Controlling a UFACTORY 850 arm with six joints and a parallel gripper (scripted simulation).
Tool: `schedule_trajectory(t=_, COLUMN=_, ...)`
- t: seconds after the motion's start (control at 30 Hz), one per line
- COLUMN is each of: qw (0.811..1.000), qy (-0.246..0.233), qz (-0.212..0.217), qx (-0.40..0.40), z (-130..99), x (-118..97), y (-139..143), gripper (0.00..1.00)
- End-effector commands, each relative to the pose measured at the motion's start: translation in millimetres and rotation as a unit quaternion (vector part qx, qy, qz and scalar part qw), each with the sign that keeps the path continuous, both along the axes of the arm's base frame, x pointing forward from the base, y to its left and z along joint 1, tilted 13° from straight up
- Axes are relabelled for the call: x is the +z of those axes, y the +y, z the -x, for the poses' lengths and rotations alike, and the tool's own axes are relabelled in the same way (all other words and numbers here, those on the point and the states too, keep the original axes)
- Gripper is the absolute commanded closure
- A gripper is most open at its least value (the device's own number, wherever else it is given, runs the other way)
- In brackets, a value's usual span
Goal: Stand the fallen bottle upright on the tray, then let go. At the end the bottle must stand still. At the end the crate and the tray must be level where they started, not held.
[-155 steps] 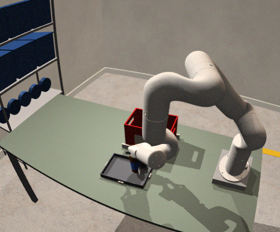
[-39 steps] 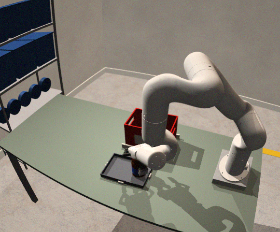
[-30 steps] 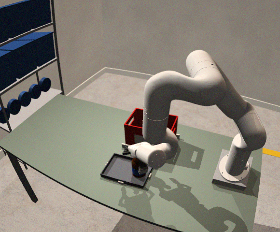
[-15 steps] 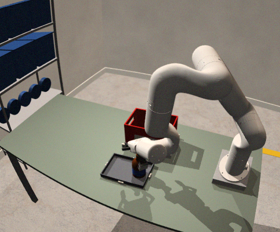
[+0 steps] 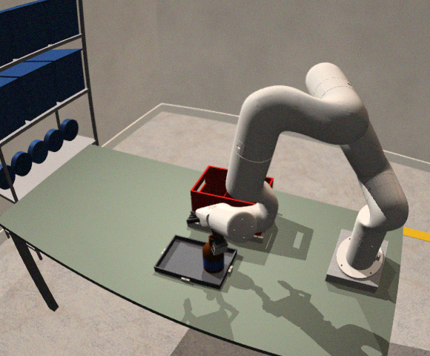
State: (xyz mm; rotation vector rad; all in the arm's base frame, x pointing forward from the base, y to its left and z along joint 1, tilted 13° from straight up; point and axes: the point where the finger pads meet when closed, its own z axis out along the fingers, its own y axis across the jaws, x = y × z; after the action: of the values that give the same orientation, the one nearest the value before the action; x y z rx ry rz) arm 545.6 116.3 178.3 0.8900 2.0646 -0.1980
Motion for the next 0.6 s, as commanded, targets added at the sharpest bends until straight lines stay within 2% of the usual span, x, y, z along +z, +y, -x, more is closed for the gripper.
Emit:
schedule_trajectory(t=0.0, qw=1.0, qy=-0.001, qz=0.0, qx=0.0, z=-0.5, x=10.3, y=-2.1, gripper=0.0)
schedule_trajectory(t=0.57, qw=1.0, qy=-0.001, qz=0.0, qx=0.0, z=-0.6, x=22.7, y=-5.1, gripper=0.0)
